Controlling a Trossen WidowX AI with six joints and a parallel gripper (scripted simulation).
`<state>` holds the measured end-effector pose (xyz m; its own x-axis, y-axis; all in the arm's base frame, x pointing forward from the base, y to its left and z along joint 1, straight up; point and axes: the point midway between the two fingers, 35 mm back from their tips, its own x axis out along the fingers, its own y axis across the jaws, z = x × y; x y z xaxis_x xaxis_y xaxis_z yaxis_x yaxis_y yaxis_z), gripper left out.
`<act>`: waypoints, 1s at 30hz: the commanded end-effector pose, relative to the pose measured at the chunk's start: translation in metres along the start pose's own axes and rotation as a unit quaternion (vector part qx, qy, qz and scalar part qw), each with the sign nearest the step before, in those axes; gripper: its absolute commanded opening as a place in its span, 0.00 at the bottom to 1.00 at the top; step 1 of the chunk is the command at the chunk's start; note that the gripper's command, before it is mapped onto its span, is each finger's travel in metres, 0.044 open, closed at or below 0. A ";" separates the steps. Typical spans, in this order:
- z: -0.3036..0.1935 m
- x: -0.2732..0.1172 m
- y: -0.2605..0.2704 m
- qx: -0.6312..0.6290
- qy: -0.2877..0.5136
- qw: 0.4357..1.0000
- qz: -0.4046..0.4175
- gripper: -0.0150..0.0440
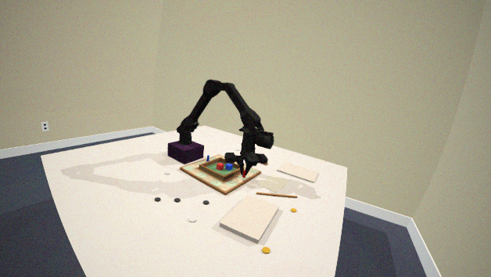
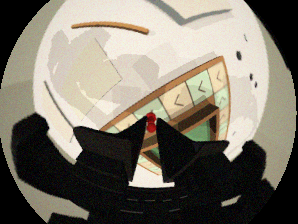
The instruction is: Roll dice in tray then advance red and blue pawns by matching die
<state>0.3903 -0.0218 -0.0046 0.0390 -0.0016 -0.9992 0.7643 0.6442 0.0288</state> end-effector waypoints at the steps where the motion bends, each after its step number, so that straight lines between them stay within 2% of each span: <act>1: -0.001 0.001 0.001 0.002 0.001 1.000 0.002 0.28; 8: 0.000 -0.003 0.001 0.002 0.001 1.000 0.002 0.25; 26: 0.002 -0.117 0.005 0.001 0.001 1.000 0.002 0.25; 30: 0.001 -0.126 0.005 0.002 0.001 1.000 0.002 0.25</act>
<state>0.3922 -0.0206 0.1102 0.0448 -0.0017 -0.9990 0.7632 0.6453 0.0331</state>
